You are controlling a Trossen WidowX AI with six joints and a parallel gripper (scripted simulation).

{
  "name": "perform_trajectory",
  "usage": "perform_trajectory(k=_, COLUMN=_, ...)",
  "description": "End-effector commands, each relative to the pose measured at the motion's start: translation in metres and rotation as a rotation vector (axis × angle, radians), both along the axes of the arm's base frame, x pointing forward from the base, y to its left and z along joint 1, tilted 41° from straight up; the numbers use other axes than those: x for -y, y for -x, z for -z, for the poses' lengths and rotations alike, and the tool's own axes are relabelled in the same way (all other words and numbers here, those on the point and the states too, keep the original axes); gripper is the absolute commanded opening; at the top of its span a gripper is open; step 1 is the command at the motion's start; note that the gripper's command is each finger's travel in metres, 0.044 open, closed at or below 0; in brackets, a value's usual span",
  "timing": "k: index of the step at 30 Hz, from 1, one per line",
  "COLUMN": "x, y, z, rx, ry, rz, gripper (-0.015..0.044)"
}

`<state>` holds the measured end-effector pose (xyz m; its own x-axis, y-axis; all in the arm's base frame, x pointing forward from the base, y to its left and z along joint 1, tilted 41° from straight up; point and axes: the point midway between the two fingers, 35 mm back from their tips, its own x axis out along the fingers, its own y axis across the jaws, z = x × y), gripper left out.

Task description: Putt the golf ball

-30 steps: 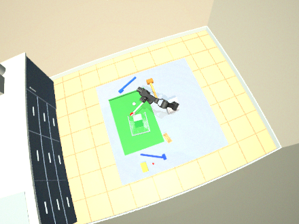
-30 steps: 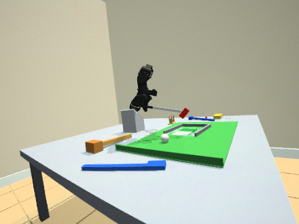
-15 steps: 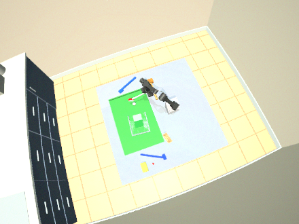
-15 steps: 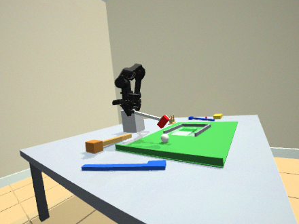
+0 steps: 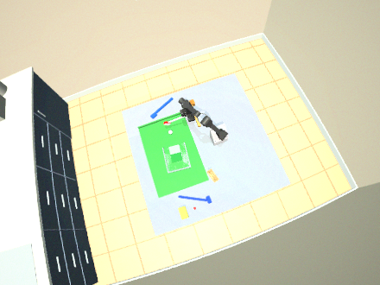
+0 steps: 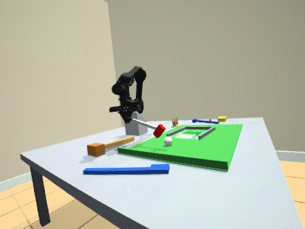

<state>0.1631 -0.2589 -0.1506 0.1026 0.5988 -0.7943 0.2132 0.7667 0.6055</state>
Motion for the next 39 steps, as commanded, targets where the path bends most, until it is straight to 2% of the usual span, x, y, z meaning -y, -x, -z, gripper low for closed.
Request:
perform_trajectory(k=1, x=-0.016, y=0.000, z=0.015, rx=-0.005, ry=-0.021, rz=0.007, gripper=0.0000)
perform_trajectory(k=25, x=-0.035, y=-0.003, z=0.038, rx=-0.004, ry=-0.022, rz=0.007, gripper=0.0000)
perform_trajectory(k=39, x=-0.033, y=-0.003, z=0.037, rx=-0.006, ry=-0.015, rz=-0.002, gripper=0.0000)
